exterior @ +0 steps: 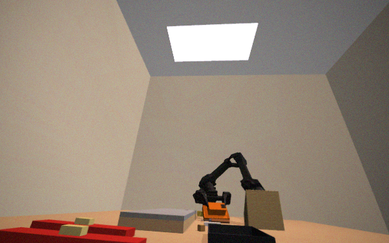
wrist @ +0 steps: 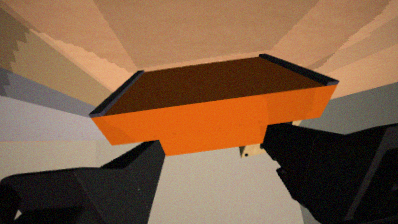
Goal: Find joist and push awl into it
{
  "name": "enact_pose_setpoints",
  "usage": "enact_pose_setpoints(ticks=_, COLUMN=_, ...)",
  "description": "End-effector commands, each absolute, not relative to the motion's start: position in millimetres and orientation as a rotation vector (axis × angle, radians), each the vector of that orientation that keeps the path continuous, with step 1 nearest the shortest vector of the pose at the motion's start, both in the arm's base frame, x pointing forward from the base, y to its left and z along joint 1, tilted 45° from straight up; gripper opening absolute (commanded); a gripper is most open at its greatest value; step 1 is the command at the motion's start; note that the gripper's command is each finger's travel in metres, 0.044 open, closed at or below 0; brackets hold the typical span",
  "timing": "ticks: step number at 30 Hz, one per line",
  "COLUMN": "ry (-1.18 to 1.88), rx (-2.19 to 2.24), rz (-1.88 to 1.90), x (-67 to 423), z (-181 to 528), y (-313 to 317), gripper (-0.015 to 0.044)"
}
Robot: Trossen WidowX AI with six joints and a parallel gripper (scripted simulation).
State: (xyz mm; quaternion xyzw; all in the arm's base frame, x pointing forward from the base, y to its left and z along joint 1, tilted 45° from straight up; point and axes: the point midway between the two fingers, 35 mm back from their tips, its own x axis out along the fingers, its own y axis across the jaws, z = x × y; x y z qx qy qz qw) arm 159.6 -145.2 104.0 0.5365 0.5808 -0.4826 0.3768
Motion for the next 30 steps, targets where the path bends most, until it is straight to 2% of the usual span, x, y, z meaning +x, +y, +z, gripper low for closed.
enact_pose_setpoints(ticks=1, ry=1.490, rx=1.371, rz=-1.229, x=158.9, z=102.6, y=-145.6, gripper=0.0131)
enact_pose_setpoints(ticks=10, ry=1.488, rx=1.371, rz=-1.230, x=159.4, z=102.1, y=-149.7, gripper=0.0367)
enact_pose_setpoints(ticks=11, ry=1.488, rx=1.371, rz=-1.230, x=159.4, z=102.0, y=-150.1, gripper=0.0378)
enact_pose_setpoints(ticks=30, ry=1.488, rx=1.371, rz=-1.230, x=159.4, z=103.5, y=-153.0, gripper=0.0378)
